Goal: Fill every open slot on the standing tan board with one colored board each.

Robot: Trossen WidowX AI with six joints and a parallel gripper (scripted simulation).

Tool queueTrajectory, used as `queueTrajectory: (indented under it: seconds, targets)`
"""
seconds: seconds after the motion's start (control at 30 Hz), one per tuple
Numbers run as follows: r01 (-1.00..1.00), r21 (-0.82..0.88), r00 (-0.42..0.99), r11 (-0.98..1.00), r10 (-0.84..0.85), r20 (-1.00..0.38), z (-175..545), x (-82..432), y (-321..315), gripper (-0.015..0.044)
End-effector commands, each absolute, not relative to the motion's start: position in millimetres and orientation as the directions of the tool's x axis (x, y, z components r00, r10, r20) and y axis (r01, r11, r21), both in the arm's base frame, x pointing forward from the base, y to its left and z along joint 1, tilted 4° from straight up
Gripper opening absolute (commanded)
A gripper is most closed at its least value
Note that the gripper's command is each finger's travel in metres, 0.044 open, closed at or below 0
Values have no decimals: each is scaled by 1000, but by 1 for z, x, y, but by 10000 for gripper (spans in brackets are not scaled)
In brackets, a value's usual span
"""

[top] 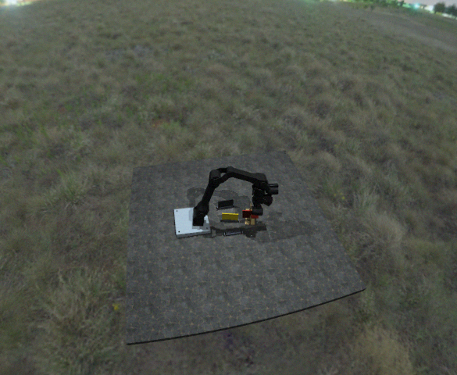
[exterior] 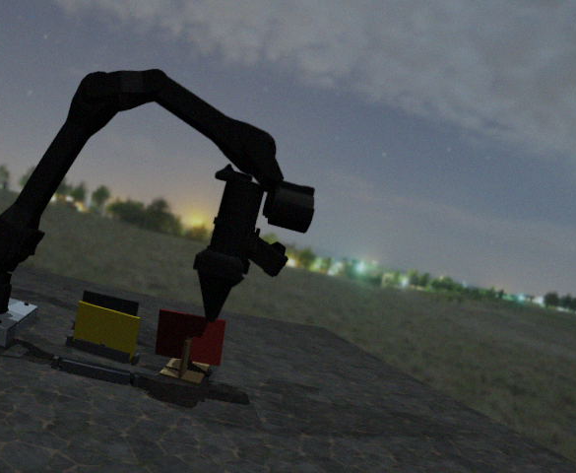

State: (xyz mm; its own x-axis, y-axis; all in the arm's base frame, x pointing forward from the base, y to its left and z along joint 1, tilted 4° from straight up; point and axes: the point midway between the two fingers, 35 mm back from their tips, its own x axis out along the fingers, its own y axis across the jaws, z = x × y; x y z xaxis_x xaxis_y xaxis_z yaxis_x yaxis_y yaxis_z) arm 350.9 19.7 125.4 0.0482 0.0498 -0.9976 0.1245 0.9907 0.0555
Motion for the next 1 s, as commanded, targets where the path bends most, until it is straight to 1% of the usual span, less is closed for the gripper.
queueTrajectory:
  seconds: [0.0,0.1,0.13,0.2,0.3,0.43,0.53,0.63,0.77,0.97]
  targets:
    - [119,57,73,991,49,-996,156,349,18,168]
    - [119,57,73,991,49,-996,157,351,19,168]
    - [119,59,81,991,49,-996,159,351,19,188]
    - [117,66,130,991,51,-990,174,354,18,188]
    - [105,67,134,992,53,-990,179,347,28,188]
    - [35,67,112,997,63,-992,190,297,75,188]
    - [8,66,103,998,65,-993,193,276,89,188]
    - [-51,63,86,997,67,-994,196,230,112,188]
    - [-129,56,65,990,64,-996,195,169,125,188]
    - [-175,50,55,983,60,-997,191,135,125,188]
